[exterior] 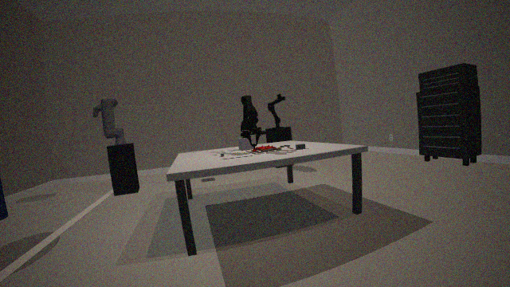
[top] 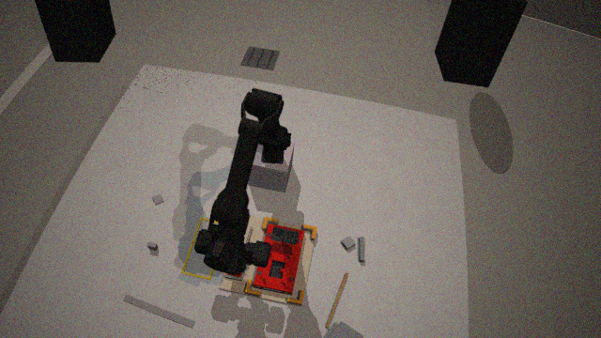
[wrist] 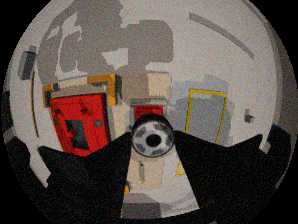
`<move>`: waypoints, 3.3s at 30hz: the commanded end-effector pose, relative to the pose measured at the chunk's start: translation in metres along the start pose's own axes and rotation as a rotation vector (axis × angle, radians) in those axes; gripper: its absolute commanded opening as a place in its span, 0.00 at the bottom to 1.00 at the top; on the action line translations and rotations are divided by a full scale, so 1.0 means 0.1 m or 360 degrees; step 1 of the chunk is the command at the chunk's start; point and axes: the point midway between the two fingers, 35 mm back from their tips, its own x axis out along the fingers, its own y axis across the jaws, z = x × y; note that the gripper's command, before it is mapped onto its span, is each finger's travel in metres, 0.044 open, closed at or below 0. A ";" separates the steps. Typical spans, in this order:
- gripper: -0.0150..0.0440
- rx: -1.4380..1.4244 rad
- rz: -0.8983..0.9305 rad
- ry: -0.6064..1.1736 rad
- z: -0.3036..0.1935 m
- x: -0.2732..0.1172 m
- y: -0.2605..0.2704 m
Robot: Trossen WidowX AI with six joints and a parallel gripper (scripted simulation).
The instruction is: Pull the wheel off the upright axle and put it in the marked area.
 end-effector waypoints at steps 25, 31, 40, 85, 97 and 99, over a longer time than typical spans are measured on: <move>0.25 0.0003 0.0000 -0.0011 0.00 -0.13 0.00; 0.25 0.0003 0.0001 -0.0011 0.00 -0.21 0.00; 0.25 0.0007 -0.0001 -0.0006 -0.01 -0.41 -0.01; 0.25 0.0004 -0.0014 -0.0004 -0.56 -0.25 -1.05; 0.25 0.0004 -0.0013 -0.0003 -0.55 0.41 -1.06; 0.25 0.0004 -0.0013 -0.0003 -0.56 0.52 -1.06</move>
